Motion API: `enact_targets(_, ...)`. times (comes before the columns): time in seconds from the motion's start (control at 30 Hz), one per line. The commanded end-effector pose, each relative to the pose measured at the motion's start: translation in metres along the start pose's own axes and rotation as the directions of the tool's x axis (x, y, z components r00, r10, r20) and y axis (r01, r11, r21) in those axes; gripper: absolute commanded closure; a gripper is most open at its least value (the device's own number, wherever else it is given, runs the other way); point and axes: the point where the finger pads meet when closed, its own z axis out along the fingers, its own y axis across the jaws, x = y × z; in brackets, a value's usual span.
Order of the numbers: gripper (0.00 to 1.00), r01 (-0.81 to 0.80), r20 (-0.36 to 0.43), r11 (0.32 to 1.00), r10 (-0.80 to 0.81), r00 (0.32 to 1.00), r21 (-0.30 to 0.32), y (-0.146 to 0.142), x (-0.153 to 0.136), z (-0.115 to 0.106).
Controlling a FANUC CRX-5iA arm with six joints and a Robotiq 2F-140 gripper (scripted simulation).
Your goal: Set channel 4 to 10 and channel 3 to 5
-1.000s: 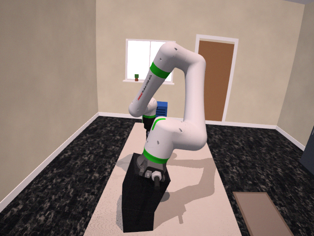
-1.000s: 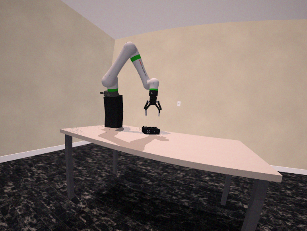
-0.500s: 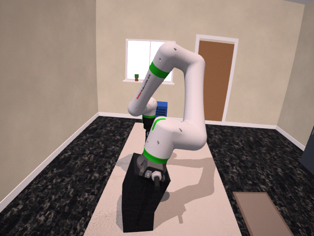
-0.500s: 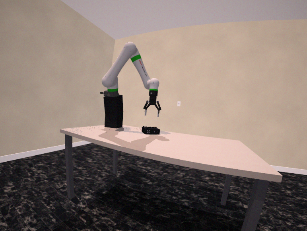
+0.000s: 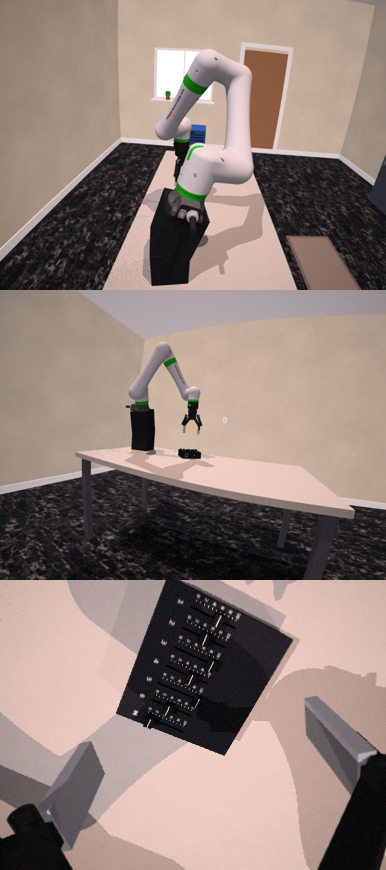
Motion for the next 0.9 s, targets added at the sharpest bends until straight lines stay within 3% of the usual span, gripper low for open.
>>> enact_targets(0.0, 0.00, -0.242, 0.011, 0.970, 0.242, 0.970, -0.022, -0.006, 0.008, -0.021)
enact_targets(0.17, 0.00, -0.481, 0.001, 0.876, 0.481, 0.877, -0.033, -0.019, 0.020, -0.058)
enact_targets(0.33, 0.00, -0.678, -0.019, 0.734, 0.678, 0.735, -0.029, -0.036, 0.031, -0.097)
enact_targets(0.4, 0.00, -0.678, -0.019, 0.734, 0.678, 0.735, -0.029, -0.036, 0.031, -0.097)
enact_targets(0.43, 0.00, -0.774, -0.028, 0.633, 0.773, 0.633, -0.029, -0.039, 0.032, -0.105)
enact_targets(0.67, 0.00, -0.928, -0.047, 0.373, 0.927, 0.373, -0.008, -0.062, 0.040, -0.146)
enact_targets(0.87, 0.00, -0.995, -0.058, 0.104, 0.993, 0.103, 0.005, -0.071, 0.042, -0.162)
